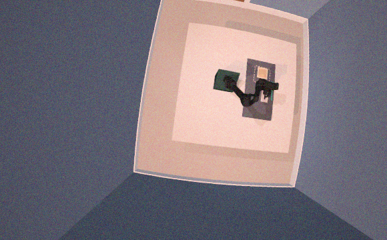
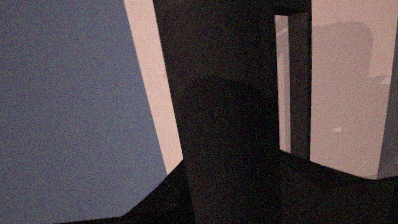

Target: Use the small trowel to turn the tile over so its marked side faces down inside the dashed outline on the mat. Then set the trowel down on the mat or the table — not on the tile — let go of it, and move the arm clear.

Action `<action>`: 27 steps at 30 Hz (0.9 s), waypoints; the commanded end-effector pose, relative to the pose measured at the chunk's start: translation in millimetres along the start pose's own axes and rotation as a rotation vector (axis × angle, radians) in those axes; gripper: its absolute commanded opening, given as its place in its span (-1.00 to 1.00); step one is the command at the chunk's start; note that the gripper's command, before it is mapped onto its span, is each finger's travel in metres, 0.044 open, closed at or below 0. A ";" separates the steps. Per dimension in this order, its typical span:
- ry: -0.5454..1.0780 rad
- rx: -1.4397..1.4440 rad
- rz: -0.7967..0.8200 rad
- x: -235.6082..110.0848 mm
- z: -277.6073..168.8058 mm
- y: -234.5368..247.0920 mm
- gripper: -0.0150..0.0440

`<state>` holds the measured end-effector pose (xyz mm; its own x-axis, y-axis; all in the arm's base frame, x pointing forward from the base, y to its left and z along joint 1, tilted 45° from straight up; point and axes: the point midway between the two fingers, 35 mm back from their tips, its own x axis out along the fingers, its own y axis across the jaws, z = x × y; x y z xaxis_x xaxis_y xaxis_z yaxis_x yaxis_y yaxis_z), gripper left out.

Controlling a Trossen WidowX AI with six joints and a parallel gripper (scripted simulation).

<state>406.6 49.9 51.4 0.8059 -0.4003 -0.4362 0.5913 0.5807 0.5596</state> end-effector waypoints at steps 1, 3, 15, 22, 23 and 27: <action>0.004 -0.001 0.009 -1.3 0.0 2.4 -0.49; 0.004 -0.001 0.009 -1.3 0.0 2.4 -0.49; 0.004 -0.001 0.009 -1.3 0.0 2.4 -0.49; 0.004 -0.001 0.009 -1.3 0.0 2.4 -0.49; 0.004 -0.001 0.009 -1.3 0.0 2.4 -0.49; 0.013 -0.037 -0.015 4.9 3.5 1.2 -0.49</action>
<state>406.5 47.9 50.9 0.8000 -0.4026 -0.4449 0.5985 0.5874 0.5447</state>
